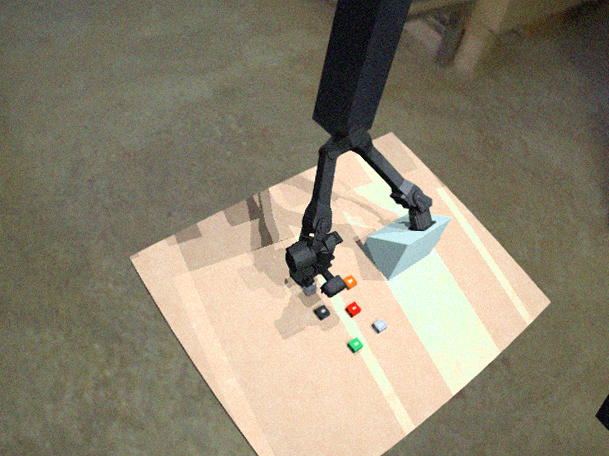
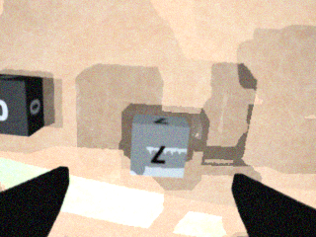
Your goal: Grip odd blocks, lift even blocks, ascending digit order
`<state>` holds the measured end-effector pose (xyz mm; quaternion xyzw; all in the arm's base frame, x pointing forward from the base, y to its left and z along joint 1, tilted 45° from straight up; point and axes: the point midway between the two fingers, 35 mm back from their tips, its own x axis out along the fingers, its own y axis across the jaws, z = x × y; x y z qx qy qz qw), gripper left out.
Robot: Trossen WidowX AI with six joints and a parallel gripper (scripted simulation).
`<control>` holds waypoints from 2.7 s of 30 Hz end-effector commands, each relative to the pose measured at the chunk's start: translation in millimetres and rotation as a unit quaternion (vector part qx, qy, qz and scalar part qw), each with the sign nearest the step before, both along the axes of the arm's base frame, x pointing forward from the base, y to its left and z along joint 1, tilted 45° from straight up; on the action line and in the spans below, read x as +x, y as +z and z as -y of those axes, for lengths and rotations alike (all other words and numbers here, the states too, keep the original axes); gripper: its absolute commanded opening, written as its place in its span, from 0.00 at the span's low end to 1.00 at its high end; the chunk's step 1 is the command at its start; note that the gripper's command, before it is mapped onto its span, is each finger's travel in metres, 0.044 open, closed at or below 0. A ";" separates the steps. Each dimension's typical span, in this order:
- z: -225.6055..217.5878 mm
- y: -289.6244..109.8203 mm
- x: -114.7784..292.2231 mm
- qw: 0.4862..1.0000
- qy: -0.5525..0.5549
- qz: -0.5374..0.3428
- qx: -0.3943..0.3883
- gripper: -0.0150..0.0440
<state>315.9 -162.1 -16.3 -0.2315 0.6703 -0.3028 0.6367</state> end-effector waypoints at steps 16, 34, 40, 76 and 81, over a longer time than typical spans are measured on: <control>-60.7 65.5 9.2 1.000 -0.001 0.007 -0.002 0.46; -119.7 17.1 -85.6 1.000 -0.001 0.004 0.000 0.46; -70.1 -34.0 -89.9 1.000 -0.001 0.004 0.000 0.72; -36.9 -66.0 -95.9 1.000 -0.001 0.003 -0.003 0.71; -36.9 -66.0 -95.9 1.000 -0.001 0.003 -0.003 0.49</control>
